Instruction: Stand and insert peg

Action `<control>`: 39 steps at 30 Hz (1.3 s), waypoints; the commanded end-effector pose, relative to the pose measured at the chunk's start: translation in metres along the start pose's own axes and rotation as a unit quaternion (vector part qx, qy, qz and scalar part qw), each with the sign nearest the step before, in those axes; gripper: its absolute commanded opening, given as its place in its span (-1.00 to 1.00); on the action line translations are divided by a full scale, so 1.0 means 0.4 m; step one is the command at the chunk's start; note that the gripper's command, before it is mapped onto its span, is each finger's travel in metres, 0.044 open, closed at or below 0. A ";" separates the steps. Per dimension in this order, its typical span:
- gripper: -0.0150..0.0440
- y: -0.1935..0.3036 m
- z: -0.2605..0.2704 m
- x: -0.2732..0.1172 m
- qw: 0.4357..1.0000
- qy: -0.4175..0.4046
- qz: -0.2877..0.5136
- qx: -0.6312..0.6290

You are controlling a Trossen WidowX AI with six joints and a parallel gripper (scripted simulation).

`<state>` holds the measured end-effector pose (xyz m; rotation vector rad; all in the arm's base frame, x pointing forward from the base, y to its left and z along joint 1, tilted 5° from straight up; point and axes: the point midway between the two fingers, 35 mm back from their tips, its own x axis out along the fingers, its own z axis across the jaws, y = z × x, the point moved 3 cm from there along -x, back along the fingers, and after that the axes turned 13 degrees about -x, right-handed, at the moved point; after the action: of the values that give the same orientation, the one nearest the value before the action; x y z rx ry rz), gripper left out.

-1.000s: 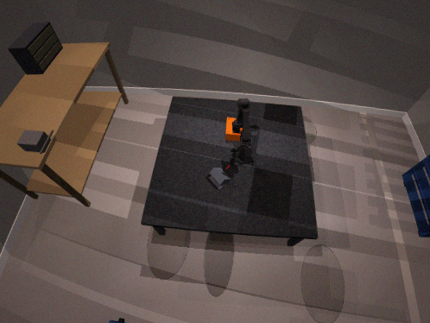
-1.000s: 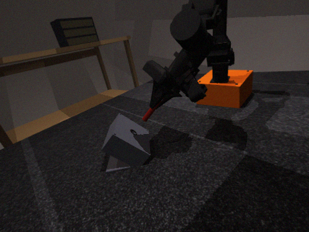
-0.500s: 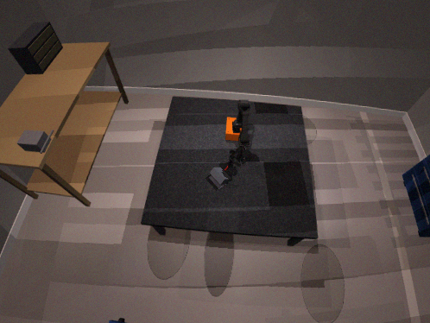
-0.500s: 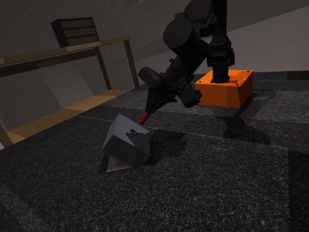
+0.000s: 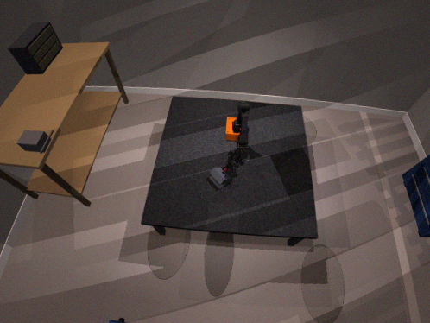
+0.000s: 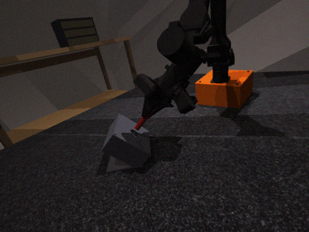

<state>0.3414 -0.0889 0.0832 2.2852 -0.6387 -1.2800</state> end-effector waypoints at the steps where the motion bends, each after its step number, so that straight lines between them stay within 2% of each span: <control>1: -0.49 0.000 -0.003 0.014 1.000 0.002 -0.001 -0.002; 39: -0.49 0.002 -0.010 0.017 1.000 0.000 0.000 0.000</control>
<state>0.3450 -0.0923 0.0790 2.2799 -0.6404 -1.2887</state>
